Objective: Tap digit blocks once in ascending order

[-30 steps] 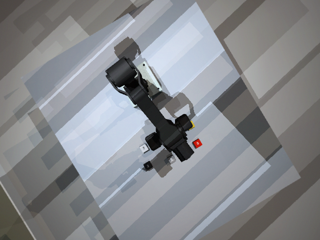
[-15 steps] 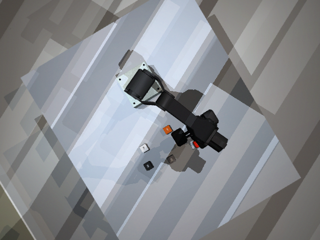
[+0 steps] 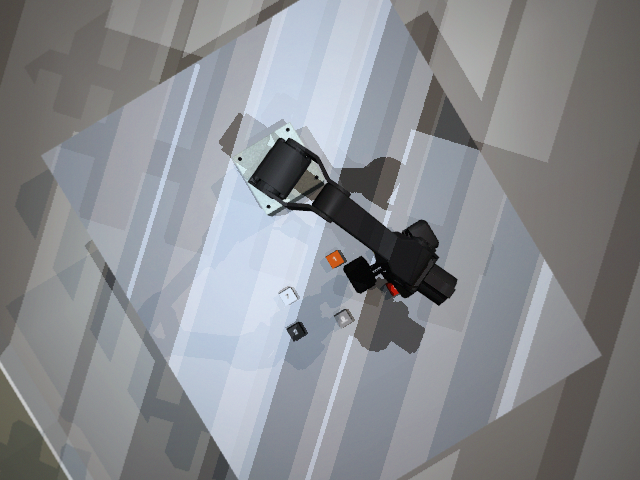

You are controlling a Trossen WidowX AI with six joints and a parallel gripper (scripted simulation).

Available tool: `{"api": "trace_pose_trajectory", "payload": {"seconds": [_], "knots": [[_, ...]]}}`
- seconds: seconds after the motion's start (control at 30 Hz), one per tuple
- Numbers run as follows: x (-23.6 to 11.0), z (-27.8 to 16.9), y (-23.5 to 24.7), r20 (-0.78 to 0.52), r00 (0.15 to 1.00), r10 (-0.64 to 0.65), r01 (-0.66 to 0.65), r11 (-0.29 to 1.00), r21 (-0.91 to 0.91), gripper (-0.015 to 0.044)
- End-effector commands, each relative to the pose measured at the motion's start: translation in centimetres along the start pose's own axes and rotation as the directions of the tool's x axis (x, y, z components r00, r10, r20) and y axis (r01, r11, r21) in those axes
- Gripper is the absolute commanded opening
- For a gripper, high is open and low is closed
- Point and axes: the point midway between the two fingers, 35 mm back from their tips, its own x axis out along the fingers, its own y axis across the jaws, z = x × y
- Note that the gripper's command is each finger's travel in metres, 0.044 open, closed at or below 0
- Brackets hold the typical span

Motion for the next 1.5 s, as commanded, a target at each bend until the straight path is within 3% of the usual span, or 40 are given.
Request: {"api": "trace_pose_trajectory", "payload": {"seconds": [0.0, 0.3, 0.97, 1.27, 1.47], "knots": [[-0.2, 0.8, 0.0, 0.002, 1.0, 0.003, -0.003, 1.0, 0.005, 0.04], [-0.3, 9.6, -0.7, 0.009, 1.0, 0.002, -0.002, 1.0, 0.003, 0.04], [-0.3, 9.8, -1.0, 0.009, 1.0, 0.002, -0.002, 1.0, 0.003, 0.04], [-0.3, 9.8, -13.8, 0.008, 1.0, -0.007, 0.007, 1.0, -0.001, 0.04], [-0.3, 9.7, -14.8, 0.009, 1.0, -0.01, 0.01, 1.0, 0.004, 0.04]]}}
